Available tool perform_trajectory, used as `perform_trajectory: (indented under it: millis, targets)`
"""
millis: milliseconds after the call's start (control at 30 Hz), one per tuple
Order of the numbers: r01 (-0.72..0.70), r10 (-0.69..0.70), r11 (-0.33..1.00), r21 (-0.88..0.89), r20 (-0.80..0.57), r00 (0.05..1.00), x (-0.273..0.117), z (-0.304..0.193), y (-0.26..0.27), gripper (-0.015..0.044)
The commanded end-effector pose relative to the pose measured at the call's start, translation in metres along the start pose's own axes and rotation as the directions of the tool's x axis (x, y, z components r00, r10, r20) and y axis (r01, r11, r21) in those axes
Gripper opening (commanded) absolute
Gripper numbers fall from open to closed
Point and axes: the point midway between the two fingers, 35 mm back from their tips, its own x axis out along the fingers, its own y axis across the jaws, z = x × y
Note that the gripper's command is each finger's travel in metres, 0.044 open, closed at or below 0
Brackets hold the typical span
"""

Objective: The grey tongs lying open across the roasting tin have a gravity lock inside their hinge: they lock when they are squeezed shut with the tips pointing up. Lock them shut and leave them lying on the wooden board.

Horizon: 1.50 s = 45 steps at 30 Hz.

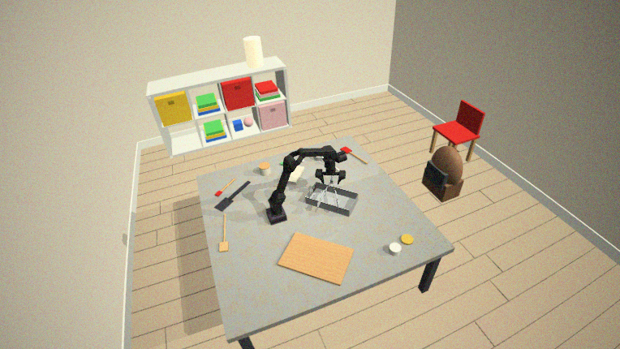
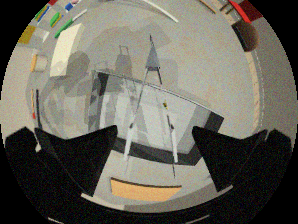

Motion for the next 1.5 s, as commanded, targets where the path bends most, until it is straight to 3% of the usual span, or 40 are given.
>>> perform_trajectory:
  millis: [0, 1467]
  targets:
    - [-0.007, 0.007, 1.0, -0.005, -0.009, 1.0, 0.01, -0.001, 0.001, 0.044]
    - [-0.007, 0.007, 1.0, -0.005, -0.009, 1.0, 0.083, -0.002, 0.002, 0.044]
